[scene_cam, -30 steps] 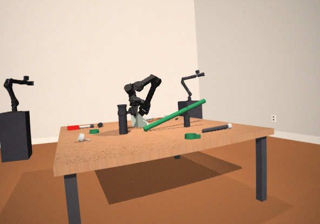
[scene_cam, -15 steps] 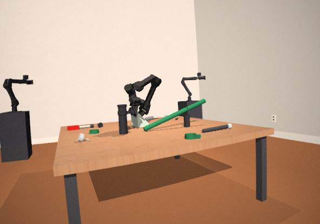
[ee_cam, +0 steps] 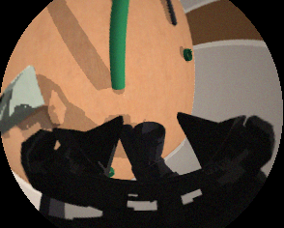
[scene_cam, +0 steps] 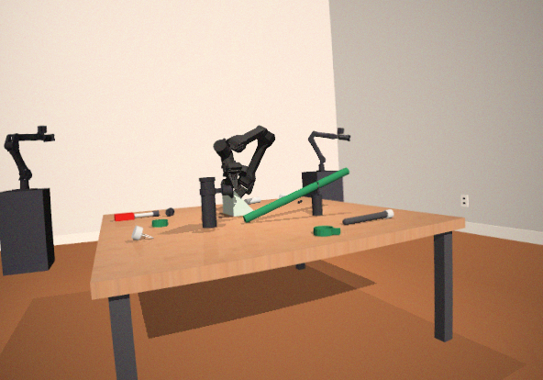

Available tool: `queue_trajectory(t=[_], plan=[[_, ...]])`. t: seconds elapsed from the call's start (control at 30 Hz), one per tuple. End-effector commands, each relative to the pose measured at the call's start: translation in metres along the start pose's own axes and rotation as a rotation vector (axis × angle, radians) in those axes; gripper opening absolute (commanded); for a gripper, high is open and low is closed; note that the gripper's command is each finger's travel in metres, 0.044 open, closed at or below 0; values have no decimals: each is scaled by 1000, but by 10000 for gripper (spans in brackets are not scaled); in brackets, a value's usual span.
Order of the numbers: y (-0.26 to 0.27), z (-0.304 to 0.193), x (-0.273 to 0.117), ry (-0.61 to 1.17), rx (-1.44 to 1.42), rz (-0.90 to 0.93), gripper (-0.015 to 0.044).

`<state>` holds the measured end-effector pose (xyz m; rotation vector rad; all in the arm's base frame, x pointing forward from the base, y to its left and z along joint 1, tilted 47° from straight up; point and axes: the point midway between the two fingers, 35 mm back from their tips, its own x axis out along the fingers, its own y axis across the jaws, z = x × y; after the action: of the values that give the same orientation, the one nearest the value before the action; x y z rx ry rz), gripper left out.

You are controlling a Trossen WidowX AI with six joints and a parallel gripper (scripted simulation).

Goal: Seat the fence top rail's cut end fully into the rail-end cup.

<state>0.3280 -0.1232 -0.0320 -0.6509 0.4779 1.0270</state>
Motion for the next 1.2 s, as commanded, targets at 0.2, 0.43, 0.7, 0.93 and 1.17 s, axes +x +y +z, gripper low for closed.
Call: queue_trajectory(t=[0.2, 0.43, 0.7, 0.93, 1.17], plan=[[-13, 22, -20, 3, 4, -7, 440], [-34, 72, -59, -34, 652, 11, 440], [-43, 138, -106, -61, 1403, 60, 440], [-43, 140, -107, -61, 1420, 62, 440], [-42, 143, -96, -27, 1268, 101, 440]])
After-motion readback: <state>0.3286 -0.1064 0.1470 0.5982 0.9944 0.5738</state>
